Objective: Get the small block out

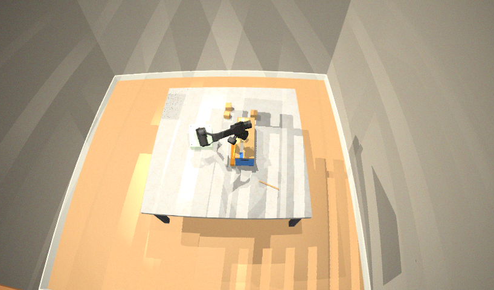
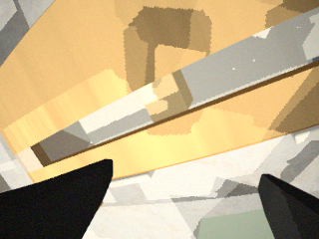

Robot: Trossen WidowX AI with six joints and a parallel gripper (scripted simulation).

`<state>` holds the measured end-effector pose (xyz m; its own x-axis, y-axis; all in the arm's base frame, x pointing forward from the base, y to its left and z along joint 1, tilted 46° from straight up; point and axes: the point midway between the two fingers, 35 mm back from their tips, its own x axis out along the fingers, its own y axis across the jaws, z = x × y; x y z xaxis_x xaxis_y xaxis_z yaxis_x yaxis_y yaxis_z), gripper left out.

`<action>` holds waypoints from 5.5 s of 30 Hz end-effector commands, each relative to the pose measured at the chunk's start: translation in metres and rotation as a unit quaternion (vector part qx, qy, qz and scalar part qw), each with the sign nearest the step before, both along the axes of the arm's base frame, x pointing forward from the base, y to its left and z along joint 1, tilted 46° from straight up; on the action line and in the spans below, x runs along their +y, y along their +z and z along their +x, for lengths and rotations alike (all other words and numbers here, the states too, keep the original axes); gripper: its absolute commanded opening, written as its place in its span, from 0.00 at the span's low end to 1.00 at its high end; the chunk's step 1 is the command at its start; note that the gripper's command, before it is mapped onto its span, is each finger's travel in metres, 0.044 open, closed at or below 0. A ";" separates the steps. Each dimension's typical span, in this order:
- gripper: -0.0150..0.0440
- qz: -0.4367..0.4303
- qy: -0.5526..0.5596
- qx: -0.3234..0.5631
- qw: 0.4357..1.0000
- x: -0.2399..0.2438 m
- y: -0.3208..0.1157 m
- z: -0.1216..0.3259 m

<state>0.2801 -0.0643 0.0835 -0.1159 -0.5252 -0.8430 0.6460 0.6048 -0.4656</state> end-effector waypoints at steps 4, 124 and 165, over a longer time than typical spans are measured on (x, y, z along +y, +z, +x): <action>0.93 -0.001 -0.431 -0.265 0.862 -0.013 0.016 -0.019; 0.93 -0.002 -0.432 -0.267 0.861 -0.010 -0.089 -0.013; 0.93 -0.001 -0.432 -0.267 0.861 -0.002 -0.098 -0.011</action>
